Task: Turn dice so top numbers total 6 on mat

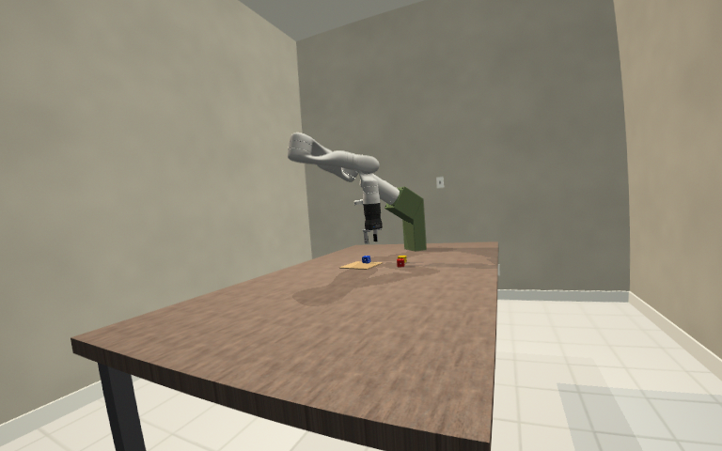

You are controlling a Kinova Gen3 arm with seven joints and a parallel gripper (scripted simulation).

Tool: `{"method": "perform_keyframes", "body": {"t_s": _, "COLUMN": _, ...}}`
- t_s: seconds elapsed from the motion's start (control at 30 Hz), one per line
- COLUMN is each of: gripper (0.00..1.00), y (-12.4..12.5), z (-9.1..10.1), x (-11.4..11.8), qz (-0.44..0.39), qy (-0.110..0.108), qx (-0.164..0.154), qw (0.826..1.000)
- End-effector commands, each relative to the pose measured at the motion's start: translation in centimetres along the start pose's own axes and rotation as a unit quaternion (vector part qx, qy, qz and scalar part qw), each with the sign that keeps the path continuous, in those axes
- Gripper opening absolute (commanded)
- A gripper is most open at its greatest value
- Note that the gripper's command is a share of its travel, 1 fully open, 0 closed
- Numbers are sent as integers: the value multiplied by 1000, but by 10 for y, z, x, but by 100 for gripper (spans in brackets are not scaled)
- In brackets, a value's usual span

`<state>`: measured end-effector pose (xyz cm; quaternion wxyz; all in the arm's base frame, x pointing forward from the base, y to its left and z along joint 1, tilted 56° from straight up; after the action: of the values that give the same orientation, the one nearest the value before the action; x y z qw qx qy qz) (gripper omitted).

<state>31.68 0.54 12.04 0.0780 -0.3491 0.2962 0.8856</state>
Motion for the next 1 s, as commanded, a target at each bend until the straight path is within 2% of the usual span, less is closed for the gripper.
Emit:
{"method": "perform_keyframes", "body": {"t_s": 0.0, "gripper": 100, "y": -3, "z": -1, "x": 6, "qz": -16, "qy": -4, "qx": 2, "qw": 1000}}
{"method": "perform_keyframes", "body": {"t_s": 0.3, "gripper": 100, "y": -7, "z": -4, "x": 21, "qz": -95, "qy": -13, "qx": 10, "qw": 995}}
{"method": "perform_keyframes", "body": {"t_s": 0.6, "gripper": 100, "y": -15, "z": -7, "x": 41, "qz": -216, "qy": -22, "qx": 24, "qw": 976}}
{"method": "perform_keyframes", "body": {"t_s": 0.67, "gripper": 100, "y": -15, "z": -7, "x": 41, "qz": -216, "qy": -22, "qx": 24, "qw": 976}}
{"method": "perform_keyframes", "body": {"t_s": 0.97, "gripper": 100, "y": -24, "z": -10, "x": 59, "qz": -351, "qy": -22, "qx": 39, "qw": 935}}
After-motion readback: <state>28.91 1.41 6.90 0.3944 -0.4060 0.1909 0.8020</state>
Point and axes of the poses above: the point where the finger pads meet when closed, its own z axis back along the fingers, its own x axis across the jaws, y = z × x, the point moved 6 cm from there along z, back along the fingers, and after that the axes turned 12 degrees about z, right-handed, at the moved point
